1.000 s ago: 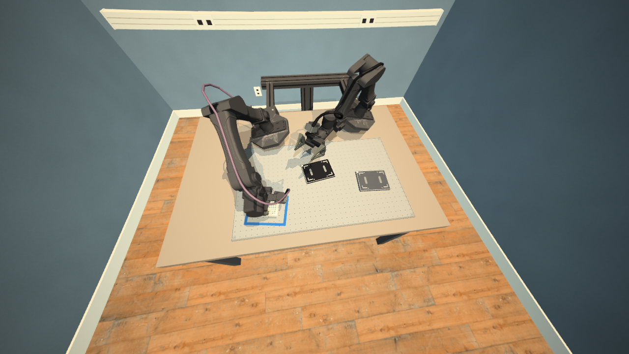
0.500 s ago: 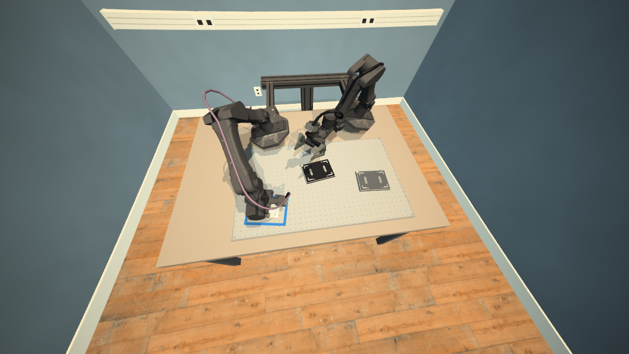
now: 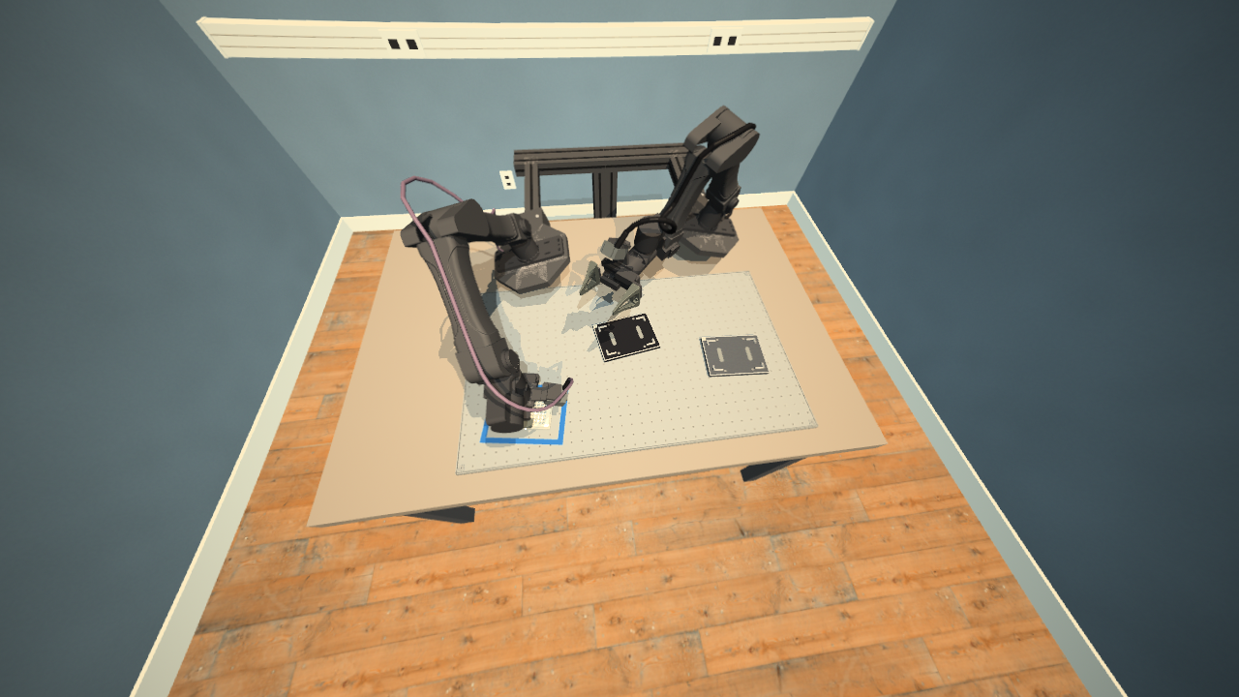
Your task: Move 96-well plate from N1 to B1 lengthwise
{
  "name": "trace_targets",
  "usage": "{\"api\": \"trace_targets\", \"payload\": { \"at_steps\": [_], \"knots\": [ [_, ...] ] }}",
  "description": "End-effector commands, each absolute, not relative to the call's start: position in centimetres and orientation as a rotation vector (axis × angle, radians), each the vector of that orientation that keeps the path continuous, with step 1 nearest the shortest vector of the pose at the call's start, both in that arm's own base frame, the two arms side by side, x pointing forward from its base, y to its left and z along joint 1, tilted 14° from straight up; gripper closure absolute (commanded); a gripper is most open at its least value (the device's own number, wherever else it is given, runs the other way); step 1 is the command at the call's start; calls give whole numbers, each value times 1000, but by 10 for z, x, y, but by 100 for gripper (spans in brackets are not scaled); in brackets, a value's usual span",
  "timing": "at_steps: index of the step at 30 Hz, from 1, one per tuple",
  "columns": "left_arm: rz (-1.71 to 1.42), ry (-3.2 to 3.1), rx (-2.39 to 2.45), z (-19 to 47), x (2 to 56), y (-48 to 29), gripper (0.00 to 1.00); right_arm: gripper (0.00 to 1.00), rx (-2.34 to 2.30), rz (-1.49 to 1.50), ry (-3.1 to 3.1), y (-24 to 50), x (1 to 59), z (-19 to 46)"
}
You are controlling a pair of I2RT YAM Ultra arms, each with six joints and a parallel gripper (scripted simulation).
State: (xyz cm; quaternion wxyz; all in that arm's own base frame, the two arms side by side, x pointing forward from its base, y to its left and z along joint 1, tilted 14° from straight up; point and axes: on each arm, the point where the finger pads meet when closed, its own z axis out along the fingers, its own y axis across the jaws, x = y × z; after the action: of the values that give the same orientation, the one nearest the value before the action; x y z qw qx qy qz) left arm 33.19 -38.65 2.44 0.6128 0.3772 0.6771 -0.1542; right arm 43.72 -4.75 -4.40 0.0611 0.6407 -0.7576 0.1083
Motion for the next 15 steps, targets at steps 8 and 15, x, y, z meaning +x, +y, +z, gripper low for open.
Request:
{"api": "trace_targets", "payload": {
  "at_steps": [8, 15],
  "knots": [
    [-378, 1504, 837, 48, 339, -398, 0, 22, 1956, 343, -2305, -44, 441, -38],
    [-378, 1504, 837, 48, 339, -398, 0, 22, 1962, 335, -2307, -46, 439, -43]
  ]
}}
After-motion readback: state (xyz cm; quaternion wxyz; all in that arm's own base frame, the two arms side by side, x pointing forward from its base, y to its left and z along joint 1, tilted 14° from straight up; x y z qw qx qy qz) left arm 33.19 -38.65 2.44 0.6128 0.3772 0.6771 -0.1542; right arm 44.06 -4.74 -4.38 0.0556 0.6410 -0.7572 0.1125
